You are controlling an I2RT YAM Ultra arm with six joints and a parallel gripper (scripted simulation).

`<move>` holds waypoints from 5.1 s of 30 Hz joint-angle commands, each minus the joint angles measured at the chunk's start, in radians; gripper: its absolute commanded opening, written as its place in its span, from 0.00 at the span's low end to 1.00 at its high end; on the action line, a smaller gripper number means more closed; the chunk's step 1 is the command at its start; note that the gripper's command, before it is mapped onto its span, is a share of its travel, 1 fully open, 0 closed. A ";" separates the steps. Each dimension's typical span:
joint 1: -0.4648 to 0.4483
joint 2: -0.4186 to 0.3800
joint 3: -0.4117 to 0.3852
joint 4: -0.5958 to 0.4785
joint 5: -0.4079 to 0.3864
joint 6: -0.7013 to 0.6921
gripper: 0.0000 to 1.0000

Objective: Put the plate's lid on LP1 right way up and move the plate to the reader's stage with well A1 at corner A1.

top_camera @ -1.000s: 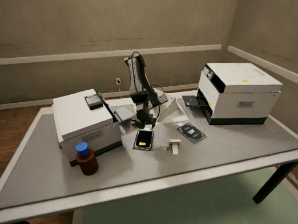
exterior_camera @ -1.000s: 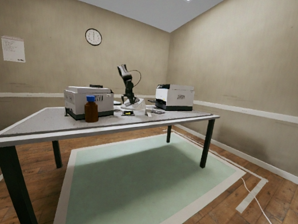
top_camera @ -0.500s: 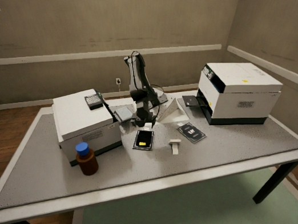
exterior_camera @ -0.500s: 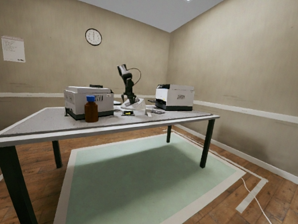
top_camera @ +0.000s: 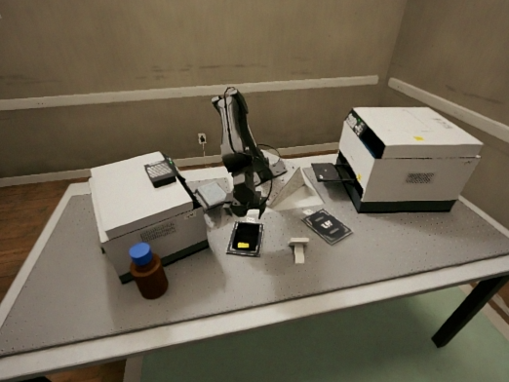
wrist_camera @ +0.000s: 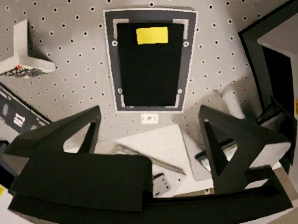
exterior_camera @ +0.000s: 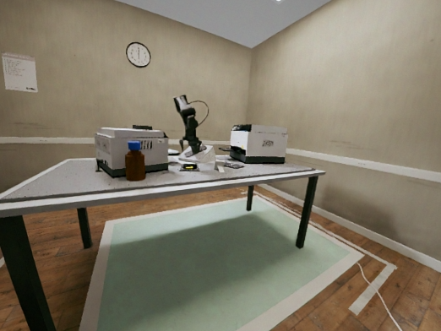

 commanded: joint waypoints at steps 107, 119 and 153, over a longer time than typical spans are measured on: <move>-1.339 -0.403 0.011 -0.301 -0.586 -1.909 1.00; -1.306 -0.423 -0.067 -0.240 -0.582 -1.881 1.00; -1.236 -0.407 -0.221 -0.070 -0.537 -1.816 1.00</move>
